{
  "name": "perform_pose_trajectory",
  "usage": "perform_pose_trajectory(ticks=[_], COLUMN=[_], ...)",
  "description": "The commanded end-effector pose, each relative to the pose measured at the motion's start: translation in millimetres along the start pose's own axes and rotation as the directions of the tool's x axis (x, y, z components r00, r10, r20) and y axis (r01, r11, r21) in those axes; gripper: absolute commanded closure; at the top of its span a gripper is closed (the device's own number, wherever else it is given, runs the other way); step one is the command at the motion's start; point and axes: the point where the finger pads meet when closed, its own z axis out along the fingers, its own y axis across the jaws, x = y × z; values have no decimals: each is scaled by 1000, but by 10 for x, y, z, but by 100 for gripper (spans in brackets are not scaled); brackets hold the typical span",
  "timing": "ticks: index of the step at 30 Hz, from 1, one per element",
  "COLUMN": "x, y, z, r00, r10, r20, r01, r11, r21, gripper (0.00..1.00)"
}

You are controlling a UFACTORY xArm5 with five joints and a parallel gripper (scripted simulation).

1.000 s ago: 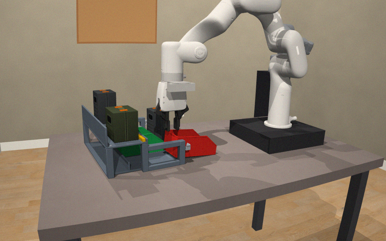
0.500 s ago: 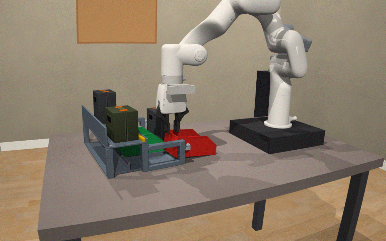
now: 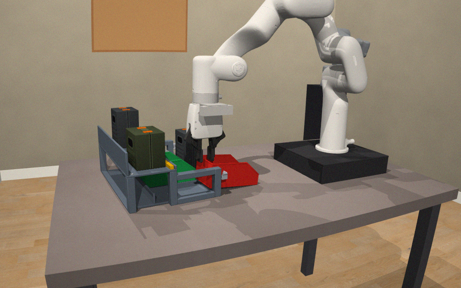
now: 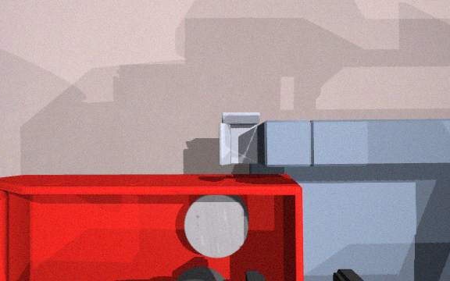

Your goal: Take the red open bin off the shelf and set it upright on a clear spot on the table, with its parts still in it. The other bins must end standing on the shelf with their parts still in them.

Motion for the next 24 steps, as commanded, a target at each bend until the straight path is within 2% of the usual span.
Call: perform_pose_trajectory(ticks=[1, 24], x=[-1, -2], y=[17, 18], z=[-2, 121], r00=[1000, 1000], r10=[0, 0], r20=[11, 11], r01=[0, 0], r11=[1000, 1000], r21=[-5, -5], gripper=[66, 66])
